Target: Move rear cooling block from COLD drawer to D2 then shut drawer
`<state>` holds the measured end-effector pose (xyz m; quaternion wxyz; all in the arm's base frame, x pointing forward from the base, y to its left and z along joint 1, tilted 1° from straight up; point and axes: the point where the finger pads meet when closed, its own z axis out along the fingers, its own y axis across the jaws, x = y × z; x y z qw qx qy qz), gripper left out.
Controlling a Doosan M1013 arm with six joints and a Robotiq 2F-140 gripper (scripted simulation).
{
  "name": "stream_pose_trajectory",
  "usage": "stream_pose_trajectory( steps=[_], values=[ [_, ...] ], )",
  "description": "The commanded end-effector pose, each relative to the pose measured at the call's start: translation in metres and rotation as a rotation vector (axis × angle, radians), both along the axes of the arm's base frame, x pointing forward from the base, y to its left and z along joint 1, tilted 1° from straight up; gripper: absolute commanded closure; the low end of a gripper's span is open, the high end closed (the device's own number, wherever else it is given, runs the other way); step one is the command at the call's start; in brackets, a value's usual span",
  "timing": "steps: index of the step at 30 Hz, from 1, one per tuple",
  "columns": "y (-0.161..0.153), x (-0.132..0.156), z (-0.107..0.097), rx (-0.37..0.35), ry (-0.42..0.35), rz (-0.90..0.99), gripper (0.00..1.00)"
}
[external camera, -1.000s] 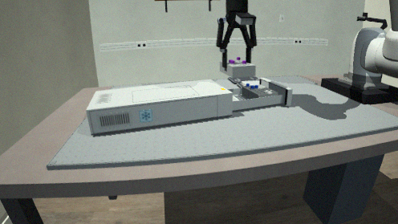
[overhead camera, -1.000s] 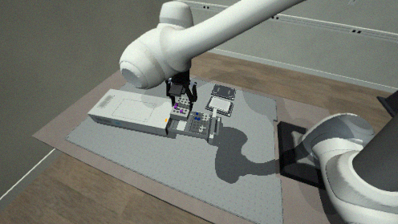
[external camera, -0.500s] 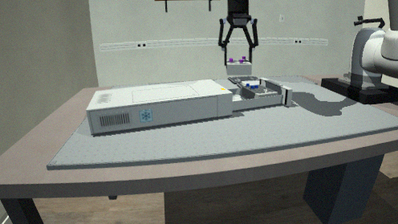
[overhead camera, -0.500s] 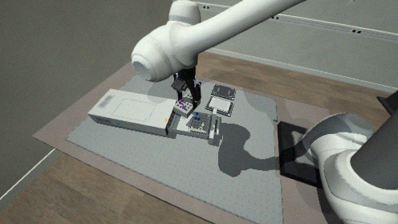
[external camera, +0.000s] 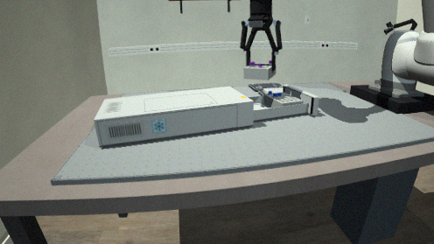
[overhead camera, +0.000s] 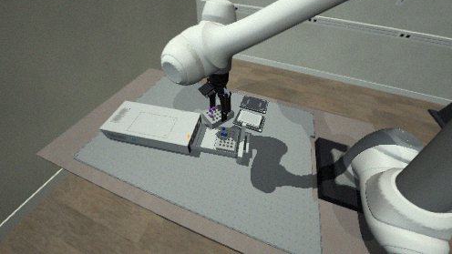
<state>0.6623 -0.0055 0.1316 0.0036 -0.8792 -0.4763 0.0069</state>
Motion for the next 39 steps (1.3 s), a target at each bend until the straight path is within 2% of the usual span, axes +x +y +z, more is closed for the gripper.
stream_pose_trajectory(
  steps=[1,39],
  values=[
    [-0.010,-0.003,0.003,-0.003,-0.006,-0.099,0.90],
    [-0.093,-0.041,0.004,-0.016,-0.008,-0.990,0.90]
  ],
)
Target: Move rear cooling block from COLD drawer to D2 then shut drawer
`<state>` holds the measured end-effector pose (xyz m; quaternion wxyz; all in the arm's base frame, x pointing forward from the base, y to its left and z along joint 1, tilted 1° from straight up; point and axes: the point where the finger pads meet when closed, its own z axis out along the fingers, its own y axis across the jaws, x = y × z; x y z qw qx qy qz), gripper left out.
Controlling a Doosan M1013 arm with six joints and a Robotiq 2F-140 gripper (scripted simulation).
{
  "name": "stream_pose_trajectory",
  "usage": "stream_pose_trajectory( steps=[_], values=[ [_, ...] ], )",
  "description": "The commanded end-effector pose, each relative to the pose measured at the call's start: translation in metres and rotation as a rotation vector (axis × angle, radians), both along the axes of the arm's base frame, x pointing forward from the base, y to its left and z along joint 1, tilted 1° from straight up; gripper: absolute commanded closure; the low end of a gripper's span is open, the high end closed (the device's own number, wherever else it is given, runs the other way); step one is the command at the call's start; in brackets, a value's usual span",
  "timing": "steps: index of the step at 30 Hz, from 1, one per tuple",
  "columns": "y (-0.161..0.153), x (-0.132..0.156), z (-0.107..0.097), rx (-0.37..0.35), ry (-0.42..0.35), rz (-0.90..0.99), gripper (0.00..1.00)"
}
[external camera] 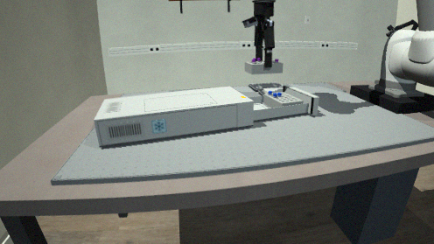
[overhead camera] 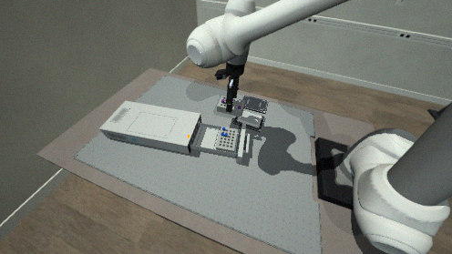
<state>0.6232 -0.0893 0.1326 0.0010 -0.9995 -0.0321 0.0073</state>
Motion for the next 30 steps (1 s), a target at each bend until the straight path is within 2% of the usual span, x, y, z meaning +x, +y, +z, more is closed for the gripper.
stream_pose_trajectory(
  steps=[1,30],
  values=[
    [-0.012,-0.003,0.003,-0.007,-0.005,-0.061,0.90],
    [-0.071,-0.031,0.003,-0.006,-0.006,-0.053,0.90]
  ],
)
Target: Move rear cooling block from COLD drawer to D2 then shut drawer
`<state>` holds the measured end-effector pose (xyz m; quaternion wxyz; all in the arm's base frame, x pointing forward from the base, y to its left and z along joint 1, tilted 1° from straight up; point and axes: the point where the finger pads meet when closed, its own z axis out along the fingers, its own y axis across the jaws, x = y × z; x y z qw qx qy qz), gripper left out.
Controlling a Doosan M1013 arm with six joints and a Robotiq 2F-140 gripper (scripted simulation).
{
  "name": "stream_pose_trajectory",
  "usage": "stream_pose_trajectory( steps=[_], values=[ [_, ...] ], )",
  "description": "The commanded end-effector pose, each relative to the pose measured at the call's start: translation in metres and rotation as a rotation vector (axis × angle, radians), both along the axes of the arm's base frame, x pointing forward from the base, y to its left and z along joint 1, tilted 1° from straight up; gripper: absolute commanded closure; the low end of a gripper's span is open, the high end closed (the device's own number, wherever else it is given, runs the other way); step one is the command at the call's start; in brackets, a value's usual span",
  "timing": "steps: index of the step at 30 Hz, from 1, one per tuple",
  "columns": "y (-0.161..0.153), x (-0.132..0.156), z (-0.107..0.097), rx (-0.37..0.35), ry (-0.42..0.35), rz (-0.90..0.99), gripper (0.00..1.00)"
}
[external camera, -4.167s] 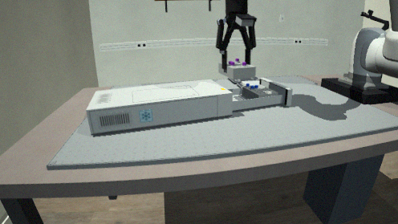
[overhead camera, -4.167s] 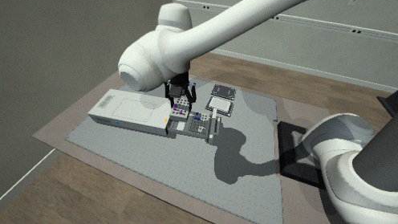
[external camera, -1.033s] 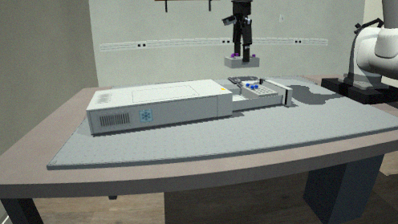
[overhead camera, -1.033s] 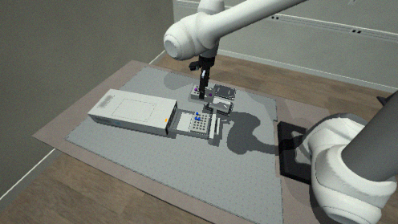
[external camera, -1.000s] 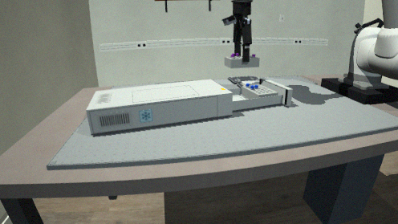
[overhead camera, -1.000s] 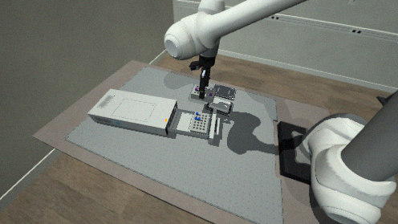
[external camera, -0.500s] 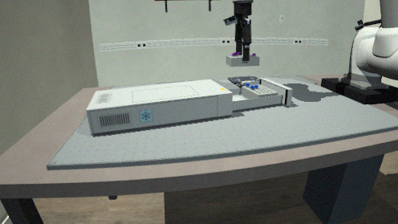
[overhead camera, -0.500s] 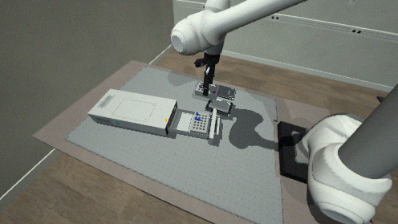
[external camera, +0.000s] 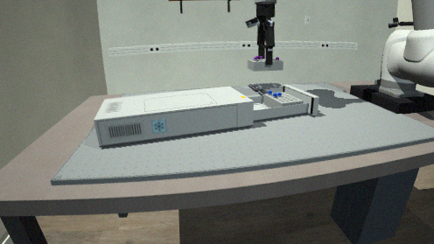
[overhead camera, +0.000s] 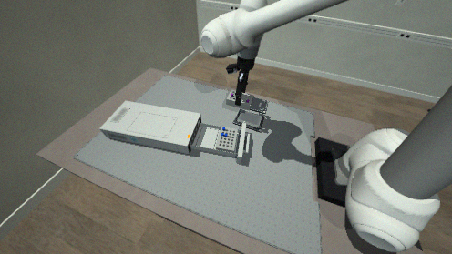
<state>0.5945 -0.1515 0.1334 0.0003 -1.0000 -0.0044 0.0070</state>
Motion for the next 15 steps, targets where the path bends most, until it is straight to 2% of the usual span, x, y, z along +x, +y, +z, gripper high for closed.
stream_pose_trajectory(
  steps=[1,15],
  values=[
    [-0.012,-0.004,0.003,-0.004,-0.005,0.002,0.90],
    [-0.041,-0.017,0.003,-0.004,-0.005,0.002,0.90]
  ],
)
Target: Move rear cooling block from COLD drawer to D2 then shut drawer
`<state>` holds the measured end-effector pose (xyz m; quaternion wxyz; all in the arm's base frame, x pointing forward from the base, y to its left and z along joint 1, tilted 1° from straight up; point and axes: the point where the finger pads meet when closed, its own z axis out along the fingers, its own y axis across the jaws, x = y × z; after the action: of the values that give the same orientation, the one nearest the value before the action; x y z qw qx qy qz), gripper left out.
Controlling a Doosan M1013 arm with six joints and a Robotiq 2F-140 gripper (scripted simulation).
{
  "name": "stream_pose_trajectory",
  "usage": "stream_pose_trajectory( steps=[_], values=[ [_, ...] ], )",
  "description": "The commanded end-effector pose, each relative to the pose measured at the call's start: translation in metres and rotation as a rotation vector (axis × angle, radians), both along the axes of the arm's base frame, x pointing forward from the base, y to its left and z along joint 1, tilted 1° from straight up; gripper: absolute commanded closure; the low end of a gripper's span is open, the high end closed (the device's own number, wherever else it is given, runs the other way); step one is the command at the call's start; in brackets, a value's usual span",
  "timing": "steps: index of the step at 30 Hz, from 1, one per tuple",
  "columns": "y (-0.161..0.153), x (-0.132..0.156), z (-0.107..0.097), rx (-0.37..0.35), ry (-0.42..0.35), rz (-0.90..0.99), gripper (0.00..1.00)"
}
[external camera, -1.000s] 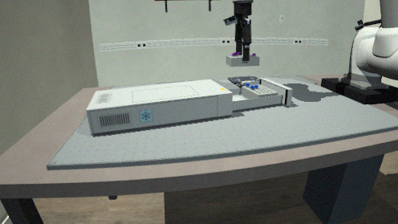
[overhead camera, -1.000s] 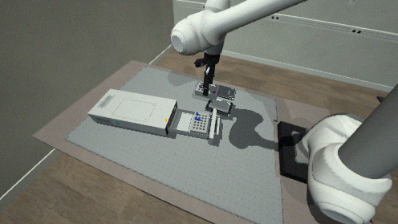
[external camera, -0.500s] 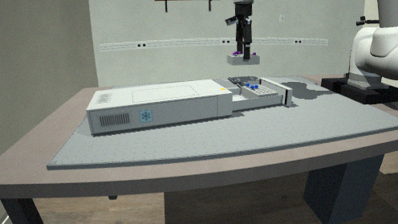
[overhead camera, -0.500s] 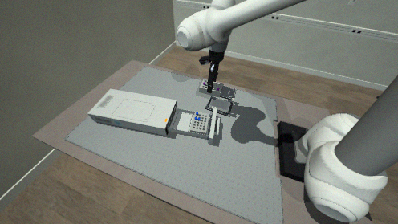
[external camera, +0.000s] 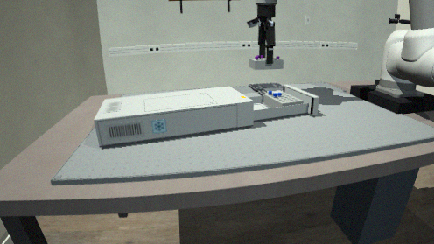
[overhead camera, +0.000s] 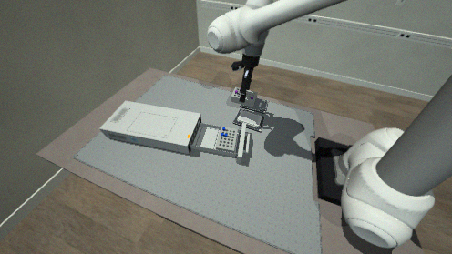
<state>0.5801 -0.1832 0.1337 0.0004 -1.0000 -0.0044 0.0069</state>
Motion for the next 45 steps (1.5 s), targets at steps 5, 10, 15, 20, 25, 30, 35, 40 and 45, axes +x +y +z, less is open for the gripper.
stream_pose_trajectory(
  steps=[5,10,15,20,25,30,35,40,45],
  values=[
    [-0.021,-0.008,0.002,-0.004,-0.005,0.002,0.90],
    [-0.033,-0.014,0.003,-0.005,-0.005,0.002,0.90],
    [-0.040,-0.017,0.003,-0.005,-0.005,0.002,0.90],
    [-0.053,-0.023,0.003,-0.005,-0.005,0.002,0.90],
    [-0.065,-0.028,0.003,-0.005,-0.005,0.002,0.90],
    [-0.072,-0.032,0.003,-0.005,-0.005,0.002,0.90],
    [-0.084,-0.037,0.003,-0.005,-0.005,0.002,0.90],
    [-0.096,-0.043,0.003,-0.005,-0.005,0.002,0.90],
    [-0.106,-0.047,0.004,-0.005,-0.005,0.002,0.90]
  ],
)
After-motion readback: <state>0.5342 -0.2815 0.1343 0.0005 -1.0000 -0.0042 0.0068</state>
